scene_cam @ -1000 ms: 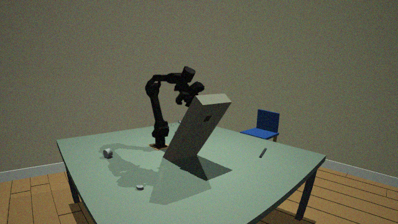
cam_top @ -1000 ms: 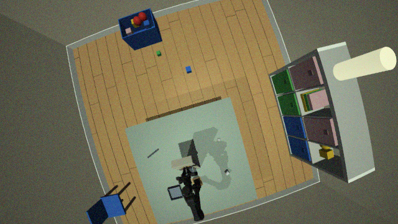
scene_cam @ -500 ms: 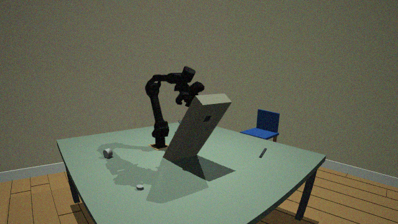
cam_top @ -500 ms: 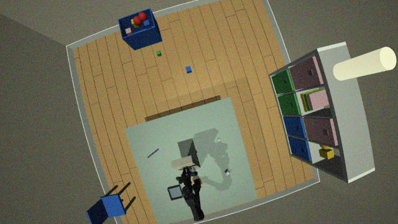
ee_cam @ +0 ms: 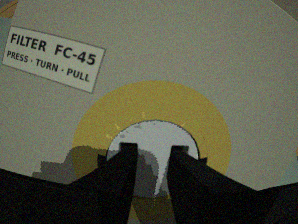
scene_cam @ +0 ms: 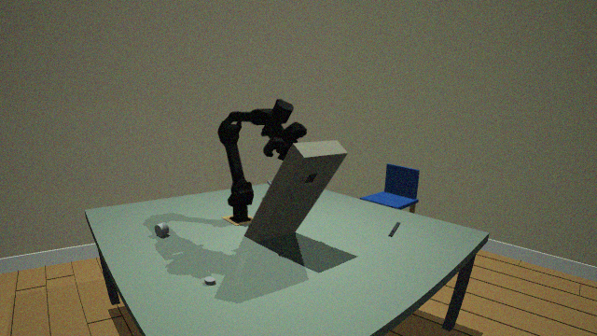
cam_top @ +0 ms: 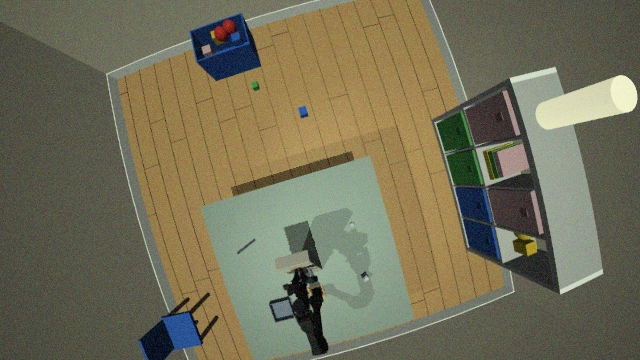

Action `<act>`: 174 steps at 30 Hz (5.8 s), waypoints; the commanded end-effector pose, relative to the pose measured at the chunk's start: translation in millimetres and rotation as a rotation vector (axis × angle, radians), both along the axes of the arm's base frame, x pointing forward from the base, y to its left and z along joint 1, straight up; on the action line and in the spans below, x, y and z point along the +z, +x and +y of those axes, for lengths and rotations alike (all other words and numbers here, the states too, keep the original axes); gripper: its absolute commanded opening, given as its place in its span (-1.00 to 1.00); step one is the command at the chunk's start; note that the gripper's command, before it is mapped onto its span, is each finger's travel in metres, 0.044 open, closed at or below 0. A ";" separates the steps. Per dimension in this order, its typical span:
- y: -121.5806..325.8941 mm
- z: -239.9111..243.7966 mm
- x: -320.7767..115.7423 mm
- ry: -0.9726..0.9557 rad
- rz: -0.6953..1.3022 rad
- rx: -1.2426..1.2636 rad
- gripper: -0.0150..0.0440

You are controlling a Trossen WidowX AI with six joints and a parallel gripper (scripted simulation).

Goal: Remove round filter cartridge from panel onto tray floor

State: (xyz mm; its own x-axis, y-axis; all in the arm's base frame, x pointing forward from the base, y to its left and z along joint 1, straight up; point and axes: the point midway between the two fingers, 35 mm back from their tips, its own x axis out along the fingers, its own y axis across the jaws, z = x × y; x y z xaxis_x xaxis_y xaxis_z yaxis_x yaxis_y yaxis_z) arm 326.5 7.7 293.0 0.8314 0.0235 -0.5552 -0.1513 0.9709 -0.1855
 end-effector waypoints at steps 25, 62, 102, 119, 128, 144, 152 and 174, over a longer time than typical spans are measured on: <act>-59.0 -1.8 38.8 -0.002 0.006 0.001 -0.49; -88.9 -2.5 -26.6 -0.005 0.032 0.001 -0.19; -90.0 -2.9 6.9 0.126 0.365 -0.130 0.54; -90.7 -2.8 -24.0 0.148 0.444 -0.166 0.54; -83.0 -2.6 -36.2 0.148 0.443 -0.166 0.54; -72.9 -2.2 -55.2 0.148 0.442 -0.165 0.54; -75.2 -2.2 -51.8 0.146 0.441 -0.161 0.36; -62.4 -1.9 -33.0 0.146 0.441 -0.161 -0.49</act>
